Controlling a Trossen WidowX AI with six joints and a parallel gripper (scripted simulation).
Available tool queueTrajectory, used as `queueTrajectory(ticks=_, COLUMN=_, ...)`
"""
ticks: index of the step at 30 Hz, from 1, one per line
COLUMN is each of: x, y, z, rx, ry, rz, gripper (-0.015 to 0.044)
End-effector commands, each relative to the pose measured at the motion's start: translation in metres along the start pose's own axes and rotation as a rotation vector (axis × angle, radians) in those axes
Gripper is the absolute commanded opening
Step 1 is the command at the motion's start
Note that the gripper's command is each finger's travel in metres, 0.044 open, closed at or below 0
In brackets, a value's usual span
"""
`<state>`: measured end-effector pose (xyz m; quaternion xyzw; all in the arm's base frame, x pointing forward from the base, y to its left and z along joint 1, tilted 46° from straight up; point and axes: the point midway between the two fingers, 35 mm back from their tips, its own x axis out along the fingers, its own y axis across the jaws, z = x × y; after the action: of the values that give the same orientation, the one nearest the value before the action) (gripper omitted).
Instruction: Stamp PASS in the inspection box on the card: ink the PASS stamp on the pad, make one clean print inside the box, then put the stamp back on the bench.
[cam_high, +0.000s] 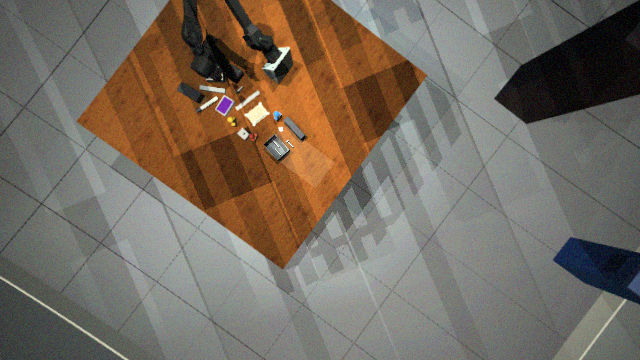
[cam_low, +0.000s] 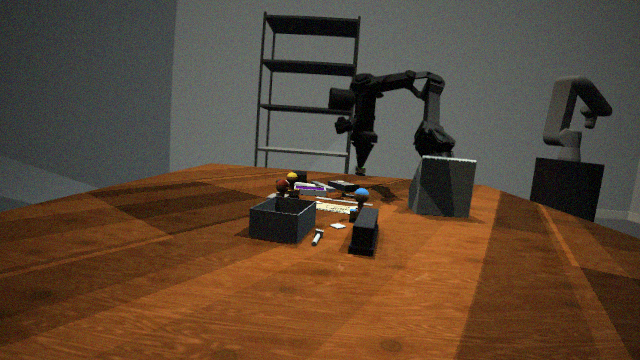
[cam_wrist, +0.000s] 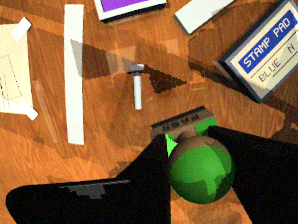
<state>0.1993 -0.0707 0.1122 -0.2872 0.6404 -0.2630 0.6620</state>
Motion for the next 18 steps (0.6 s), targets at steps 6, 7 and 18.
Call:
queueTrajectory(ticks=6, x=-0.005, y=0.0, z=0.001, rx=0.005, ry=-0.004, rz=0.002, gripper=0.0)
queueTrajectory(ticks=7, x=-0.006, y=0.0, z=0.001, rx=0.005, ry=-0.004, rz=0.002, gripper=0.0)
queueTrajectory(ticks=18, x=-0.012, y=0.0, z=0.03, rx=0.006, ry=-0.005, rz=0.001, gripper=0.0)
